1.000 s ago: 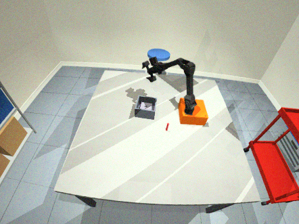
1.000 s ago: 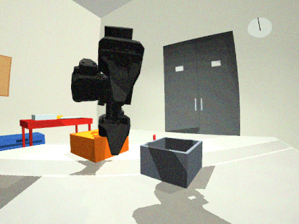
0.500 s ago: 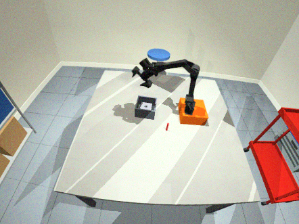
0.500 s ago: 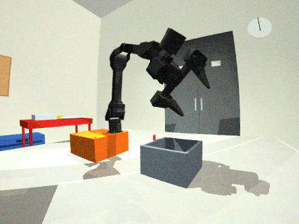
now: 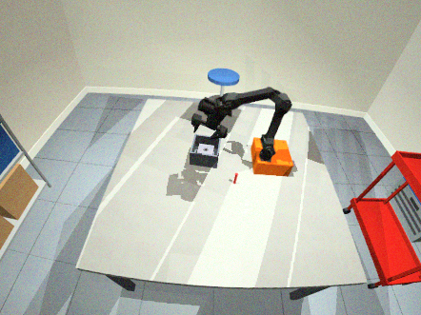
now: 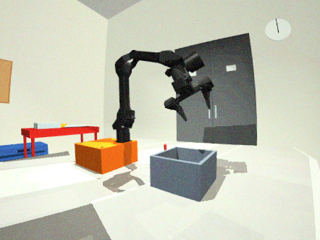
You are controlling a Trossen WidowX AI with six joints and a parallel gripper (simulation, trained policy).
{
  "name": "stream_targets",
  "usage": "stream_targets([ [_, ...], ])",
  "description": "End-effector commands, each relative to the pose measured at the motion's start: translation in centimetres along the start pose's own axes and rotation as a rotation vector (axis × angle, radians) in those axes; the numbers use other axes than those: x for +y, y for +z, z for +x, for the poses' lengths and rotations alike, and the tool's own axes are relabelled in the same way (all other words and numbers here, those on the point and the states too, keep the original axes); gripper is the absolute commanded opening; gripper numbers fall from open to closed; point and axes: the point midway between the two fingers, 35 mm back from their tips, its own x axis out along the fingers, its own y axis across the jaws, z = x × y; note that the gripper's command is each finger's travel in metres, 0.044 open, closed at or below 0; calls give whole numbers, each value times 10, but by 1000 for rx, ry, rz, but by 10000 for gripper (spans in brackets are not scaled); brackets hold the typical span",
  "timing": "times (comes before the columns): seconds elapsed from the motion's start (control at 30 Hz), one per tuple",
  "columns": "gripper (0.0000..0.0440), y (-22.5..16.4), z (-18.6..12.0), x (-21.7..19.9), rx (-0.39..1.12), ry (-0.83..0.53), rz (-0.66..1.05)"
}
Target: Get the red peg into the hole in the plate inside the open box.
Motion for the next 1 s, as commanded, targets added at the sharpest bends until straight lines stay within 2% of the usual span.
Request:
stream_targets([
  [0.0, 440, -17, -5, -20, 12, -62, -29],
  [0.23, 440, -52, -17, -71, 41, -214, -102],
  [0.5, 440, -76, -22, -123, 50, -364, -180],
  [0.97, 440, -94, 6, -172, 50, -500, -259],
])
